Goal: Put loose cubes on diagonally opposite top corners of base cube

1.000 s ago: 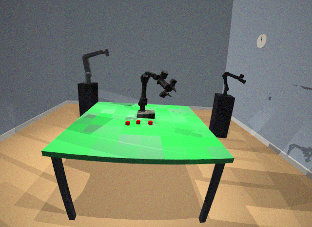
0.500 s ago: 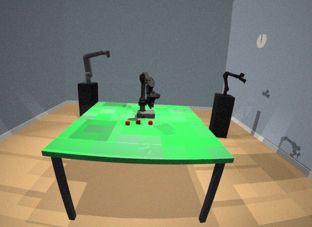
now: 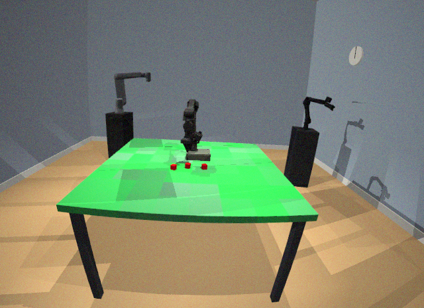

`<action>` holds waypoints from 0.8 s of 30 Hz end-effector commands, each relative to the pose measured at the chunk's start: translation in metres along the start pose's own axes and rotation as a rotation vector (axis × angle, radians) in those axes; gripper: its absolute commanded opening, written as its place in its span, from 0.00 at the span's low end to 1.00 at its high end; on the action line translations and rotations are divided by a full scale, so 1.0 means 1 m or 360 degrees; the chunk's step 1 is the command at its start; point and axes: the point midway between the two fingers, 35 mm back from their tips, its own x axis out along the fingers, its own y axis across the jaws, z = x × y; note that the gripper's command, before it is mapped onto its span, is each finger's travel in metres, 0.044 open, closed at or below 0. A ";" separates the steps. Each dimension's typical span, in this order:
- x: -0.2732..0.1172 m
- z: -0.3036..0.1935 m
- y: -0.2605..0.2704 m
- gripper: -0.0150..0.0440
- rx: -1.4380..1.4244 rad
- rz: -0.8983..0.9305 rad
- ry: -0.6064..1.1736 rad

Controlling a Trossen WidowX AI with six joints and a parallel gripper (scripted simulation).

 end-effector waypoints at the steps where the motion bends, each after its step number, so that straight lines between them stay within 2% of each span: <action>1: 0.002 -0.003 0.005 0.70 0.0034 0.0039 0.0018; 4: 0.008 -0.003 0.005 0.70 0.0034 0.0038 0.0018; 11: 0.063 -0.004 0.007 0.70 0.0034 0.0039 0.0018; 24: 0.080 -0.004 0.007 0.70 0.0034 0.0039 0.0018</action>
